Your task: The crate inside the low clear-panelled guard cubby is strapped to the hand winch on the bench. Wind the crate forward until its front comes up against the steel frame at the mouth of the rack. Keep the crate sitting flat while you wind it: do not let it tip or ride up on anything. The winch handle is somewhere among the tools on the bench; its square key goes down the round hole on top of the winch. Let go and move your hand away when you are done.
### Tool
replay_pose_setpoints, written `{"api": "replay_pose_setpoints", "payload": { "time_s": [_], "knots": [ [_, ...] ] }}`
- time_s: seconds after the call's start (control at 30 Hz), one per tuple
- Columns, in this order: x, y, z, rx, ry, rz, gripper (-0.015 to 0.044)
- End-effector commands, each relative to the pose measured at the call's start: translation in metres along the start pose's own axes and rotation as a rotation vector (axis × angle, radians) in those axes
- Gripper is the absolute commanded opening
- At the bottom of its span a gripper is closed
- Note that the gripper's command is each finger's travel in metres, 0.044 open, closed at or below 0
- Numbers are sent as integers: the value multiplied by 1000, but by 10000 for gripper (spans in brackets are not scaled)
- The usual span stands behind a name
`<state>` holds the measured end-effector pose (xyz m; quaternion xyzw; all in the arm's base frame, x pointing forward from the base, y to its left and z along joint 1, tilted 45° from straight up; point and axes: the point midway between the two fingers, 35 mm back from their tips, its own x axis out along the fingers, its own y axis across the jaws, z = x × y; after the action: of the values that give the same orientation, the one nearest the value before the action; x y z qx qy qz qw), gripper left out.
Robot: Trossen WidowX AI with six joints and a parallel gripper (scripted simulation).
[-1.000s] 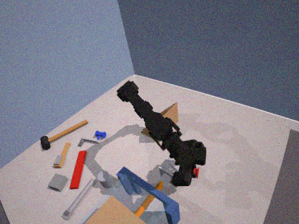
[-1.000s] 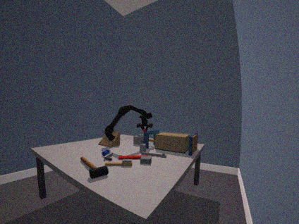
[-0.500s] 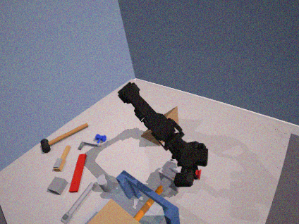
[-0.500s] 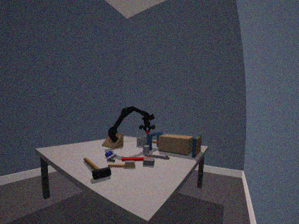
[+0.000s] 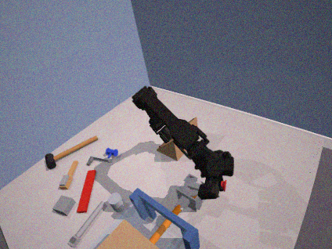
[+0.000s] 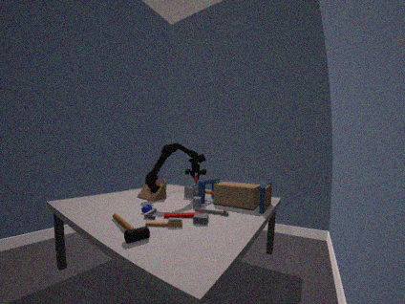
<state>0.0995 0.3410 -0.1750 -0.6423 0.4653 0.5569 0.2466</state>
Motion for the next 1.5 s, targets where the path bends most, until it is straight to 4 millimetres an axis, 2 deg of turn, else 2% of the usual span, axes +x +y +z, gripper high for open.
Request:
{"api": "replay_pose_setpoints", "payload": {
  "time_s": [0.0, 1.47],
  "knots": [
    [3, 18, -3, -7, 18, 36, 0],
    [-6, 70, -18, -8, 18, 39, 0]
  ]
}}
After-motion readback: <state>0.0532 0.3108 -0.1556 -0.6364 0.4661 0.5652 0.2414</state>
